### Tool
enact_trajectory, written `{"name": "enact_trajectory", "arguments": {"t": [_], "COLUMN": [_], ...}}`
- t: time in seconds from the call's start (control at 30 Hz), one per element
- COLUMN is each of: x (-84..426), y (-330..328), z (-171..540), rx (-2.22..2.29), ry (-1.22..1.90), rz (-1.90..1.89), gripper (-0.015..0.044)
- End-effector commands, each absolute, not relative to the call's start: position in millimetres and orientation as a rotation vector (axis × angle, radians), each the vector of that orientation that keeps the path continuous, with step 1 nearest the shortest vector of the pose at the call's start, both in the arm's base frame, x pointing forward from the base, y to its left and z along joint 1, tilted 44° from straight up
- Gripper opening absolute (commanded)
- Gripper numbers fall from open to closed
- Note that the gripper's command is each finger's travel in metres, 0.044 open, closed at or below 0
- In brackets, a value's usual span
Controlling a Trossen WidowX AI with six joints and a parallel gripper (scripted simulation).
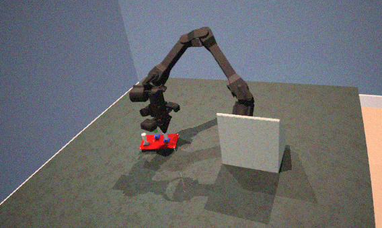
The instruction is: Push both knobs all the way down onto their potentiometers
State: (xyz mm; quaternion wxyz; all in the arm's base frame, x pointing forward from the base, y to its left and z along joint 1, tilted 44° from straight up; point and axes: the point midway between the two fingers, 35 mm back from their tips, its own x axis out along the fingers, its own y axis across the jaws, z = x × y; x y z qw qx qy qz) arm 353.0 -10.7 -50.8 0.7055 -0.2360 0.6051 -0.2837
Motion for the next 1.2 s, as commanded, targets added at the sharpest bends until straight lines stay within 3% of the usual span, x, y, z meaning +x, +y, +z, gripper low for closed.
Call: {"name": "enact_trajectory", "arguments": {"t": [0.0, 0.57, 0.83, 1.1, 1.17], "x": [354, 352, 351, 364, 367], "y": [-14, 0, -4, 16, 18], "z": [-52, -37, -42, -40, -40], "rx": [-0.519, -0.518, -0.523, -0.528, -0.474], "ry": [1.341, 1.341, 1.347, 1.296, 1.274], "rz": [-0.638, -0.638, -0.639, -0.608, -0.648], "gripper": [0.0000, 0.0000, 0.0210, 0.0000, 0.0000]}}
